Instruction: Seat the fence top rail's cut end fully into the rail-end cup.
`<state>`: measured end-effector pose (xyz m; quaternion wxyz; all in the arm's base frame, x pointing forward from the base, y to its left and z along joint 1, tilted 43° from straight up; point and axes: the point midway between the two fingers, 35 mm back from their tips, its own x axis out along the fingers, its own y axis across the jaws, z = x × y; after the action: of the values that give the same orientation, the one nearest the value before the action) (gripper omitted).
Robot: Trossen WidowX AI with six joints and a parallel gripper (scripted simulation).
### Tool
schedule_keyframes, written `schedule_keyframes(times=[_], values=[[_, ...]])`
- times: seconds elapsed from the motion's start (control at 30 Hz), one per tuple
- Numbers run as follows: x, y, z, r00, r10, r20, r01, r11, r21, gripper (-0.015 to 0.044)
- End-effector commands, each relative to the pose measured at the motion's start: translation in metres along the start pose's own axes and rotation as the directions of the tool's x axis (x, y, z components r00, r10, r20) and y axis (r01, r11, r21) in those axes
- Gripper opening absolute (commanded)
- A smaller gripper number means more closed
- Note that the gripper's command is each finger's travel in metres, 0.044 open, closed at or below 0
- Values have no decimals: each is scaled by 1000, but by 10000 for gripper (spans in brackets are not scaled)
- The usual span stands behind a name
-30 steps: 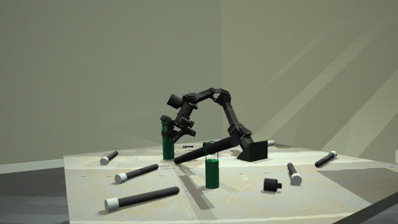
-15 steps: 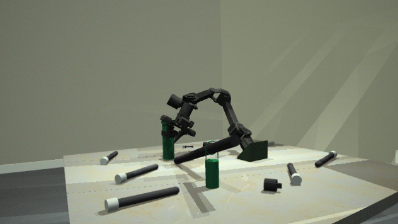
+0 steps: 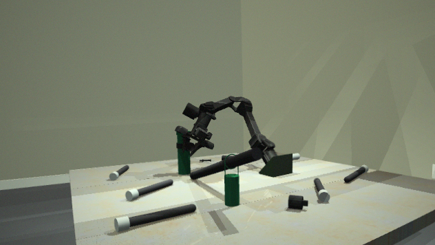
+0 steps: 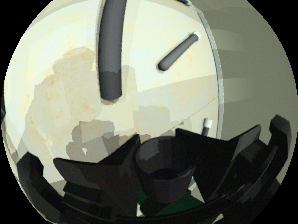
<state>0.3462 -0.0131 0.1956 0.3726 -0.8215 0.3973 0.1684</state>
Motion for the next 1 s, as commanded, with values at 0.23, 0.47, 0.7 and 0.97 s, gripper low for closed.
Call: schedule_keyframes(times=[0.23, 0.47, 0.7, 0.97], values=[[-2, -1, 3, 1000, 1, 1, -1, 1000, 1, 315], [-17, -11, 22, 1000, 6, 4, -6, 1000, 6, 440], [-33, -20, 40, 1000, 3, 0, -2, 1000, 7, 440], [-45, -28, 64, 999, 14, 30, -22, 951, 308, 440]])
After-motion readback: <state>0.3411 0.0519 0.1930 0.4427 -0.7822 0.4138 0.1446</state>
